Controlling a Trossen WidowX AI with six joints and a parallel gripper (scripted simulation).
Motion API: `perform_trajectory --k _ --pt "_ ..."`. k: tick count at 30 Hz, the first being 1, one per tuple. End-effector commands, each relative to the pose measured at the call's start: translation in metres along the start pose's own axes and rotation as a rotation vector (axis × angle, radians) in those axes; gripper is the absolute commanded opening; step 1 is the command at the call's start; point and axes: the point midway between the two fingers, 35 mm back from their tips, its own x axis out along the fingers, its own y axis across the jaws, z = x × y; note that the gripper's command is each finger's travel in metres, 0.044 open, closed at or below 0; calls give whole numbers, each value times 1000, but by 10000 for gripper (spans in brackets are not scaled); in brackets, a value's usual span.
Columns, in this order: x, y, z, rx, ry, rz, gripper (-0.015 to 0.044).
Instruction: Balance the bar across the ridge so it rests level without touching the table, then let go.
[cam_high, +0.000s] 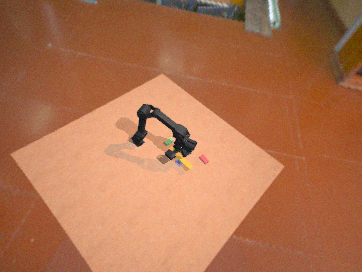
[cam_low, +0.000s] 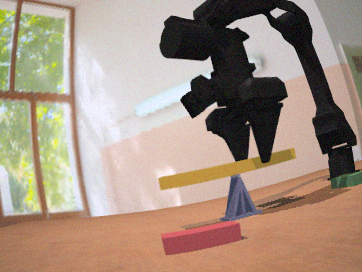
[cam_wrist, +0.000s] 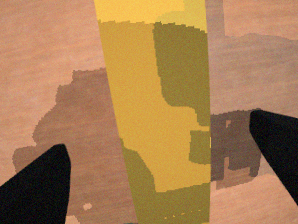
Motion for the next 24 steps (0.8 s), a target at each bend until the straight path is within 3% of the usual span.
perform_trajectory --k 1,11,24 --pt "-2 0 0 0 0 -1 440" --pt "-98 0 0 0 0 0 440" --pt "-100 0 0 0 0 0 440"
